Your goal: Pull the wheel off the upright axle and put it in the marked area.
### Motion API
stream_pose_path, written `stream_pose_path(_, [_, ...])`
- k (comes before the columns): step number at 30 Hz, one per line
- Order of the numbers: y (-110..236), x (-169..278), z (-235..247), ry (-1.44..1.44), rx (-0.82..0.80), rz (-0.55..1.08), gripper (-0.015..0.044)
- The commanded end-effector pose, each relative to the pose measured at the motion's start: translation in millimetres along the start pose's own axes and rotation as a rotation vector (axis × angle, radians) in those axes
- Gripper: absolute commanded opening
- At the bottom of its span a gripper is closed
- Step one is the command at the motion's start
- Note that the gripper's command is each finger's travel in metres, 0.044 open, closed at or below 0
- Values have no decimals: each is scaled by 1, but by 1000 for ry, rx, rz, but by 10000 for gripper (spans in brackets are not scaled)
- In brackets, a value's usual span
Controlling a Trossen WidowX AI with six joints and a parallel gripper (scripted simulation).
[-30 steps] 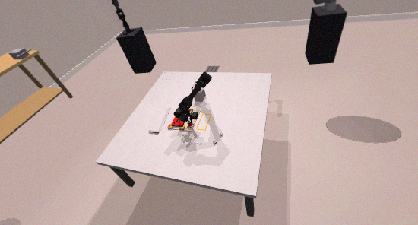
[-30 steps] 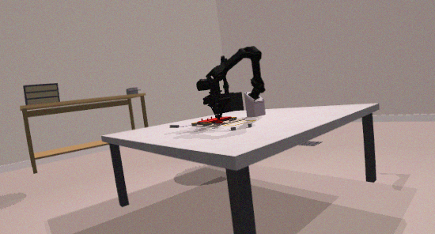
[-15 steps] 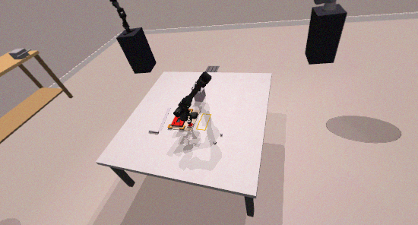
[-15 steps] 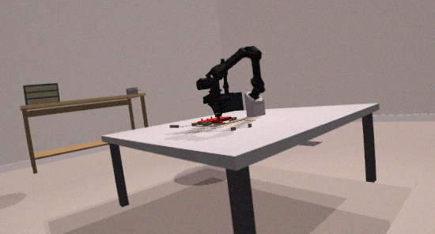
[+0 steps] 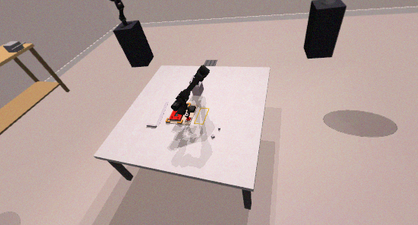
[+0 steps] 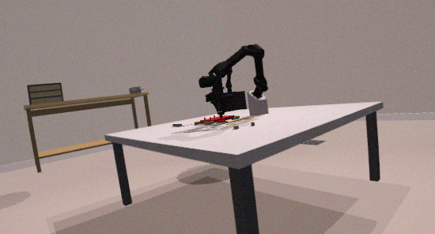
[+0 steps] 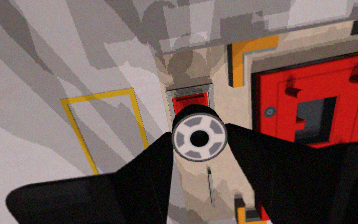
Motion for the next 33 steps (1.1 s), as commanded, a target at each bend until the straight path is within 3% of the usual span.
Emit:
stream_pose_path(1, [4,0,0,2,1,-6,0])
stream_pose_path(33, [26,0,-1,1,1,-7,0])
Point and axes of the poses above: the point midway between the two fingers, 35 mm back from their tips, its own y axis back along the fingers, its own z axis across the jaws, x = y × z, the point moved 7 cm from there along y, back along the fingers, and after that the axes turned 3 degrees about -y, right-handed, at the moved point
